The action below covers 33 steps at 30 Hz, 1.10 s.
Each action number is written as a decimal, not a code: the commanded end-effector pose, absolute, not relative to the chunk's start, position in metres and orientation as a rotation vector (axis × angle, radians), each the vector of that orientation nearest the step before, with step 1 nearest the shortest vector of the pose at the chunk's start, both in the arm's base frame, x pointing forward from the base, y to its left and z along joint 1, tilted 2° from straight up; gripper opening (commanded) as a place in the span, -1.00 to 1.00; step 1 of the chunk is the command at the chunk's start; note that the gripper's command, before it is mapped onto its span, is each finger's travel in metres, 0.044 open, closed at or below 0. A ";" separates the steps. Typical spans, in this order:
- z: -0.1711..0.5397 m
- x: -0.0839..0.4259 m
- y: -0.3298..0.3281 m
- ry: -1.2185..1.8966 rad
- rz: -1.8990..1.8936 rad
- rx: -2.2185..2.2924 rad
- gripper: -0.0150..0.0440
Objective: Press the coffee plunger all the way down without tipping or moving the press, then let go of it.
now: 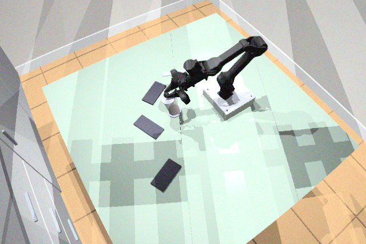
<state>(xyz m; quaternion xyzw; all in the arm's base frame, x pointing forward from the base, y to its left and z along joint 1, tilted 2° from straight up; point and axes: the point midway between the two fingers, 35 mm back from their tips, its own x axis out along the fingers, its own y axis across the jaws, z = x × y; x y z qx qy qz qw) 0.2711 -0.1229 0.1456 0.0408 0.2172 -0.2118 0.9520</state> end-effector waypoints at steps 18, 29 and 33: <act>0.151 0.269 -0.122 0.447 -0.430 0.083 1.00; 0.220 0.231 -0.101 0.472 -0.427 0.081 1.00; 0.218 0.232 -0.101 0.471 -0.427 0.081 1.00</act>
